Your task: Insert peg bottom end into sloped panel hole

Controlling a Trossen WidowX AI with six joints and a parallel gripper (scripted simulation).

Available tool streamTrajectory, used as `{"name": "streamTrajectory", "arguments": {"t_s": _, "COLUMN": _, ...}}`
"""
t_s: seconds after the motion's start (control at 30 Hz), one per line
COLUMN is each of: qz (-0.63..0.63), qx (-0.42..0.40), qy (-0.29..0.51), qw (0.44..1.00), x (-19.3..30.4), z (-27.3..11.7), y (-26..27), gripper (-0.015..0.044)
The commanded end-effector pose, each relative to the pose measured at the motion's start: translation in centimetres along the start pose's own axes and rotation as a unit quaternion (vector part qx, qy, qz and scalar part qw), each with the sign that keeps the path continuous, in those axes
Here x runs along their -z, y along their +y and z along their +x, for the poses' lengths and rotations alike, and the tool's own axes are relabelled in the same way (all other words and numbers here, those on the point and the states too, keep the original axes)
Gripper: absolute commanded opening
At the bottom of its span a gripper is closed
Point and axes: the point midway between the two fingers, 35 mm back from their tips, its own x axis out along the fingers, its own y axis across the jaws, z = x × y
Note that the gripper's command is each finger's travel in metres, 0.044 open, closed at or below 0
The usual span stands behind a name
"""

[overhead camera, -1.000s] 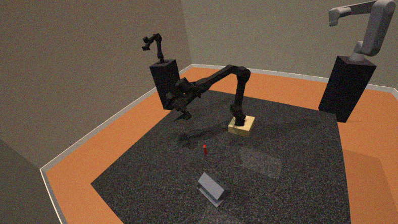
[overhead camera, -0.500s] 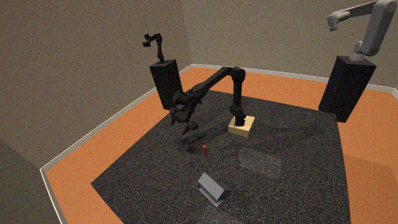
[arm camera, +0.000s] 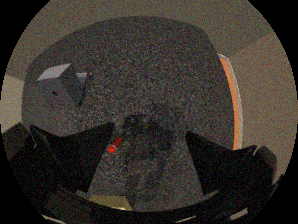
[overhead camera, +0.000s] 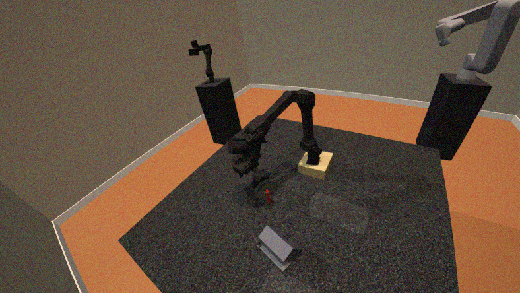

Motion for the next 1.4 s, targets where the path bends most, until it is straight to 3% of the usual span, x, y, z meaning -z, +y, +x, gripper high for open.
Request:
{"name": "streamTrajectory", "arguments": {"t_s": 0.0, "qz": 0.027, "qx": -0.010, "qy": 0.040, "qw": 0.999, "x": 0.9, "z": 0.7, "y": 1.5, "gripper": 0.0440}}
{"name": "streamTrajectory", "arguments": {"t_s": 0.47, "qz": 0.118, "qx": -0.009, "qy": 0.191, "qw": 0.974, "x": 5.1, "z": 1.5, "y": 6.1, "gripper": 0.0440}}
{"name": "streamTrajectory", "arguments": {"t_s": 1.37, "qz": 0.119, "qx": -0.009, "qy": 0.193, "qw": 0.974, "x": 6.4, "z": 4.8, "y": 6.3, "gripper": 0.0440}}
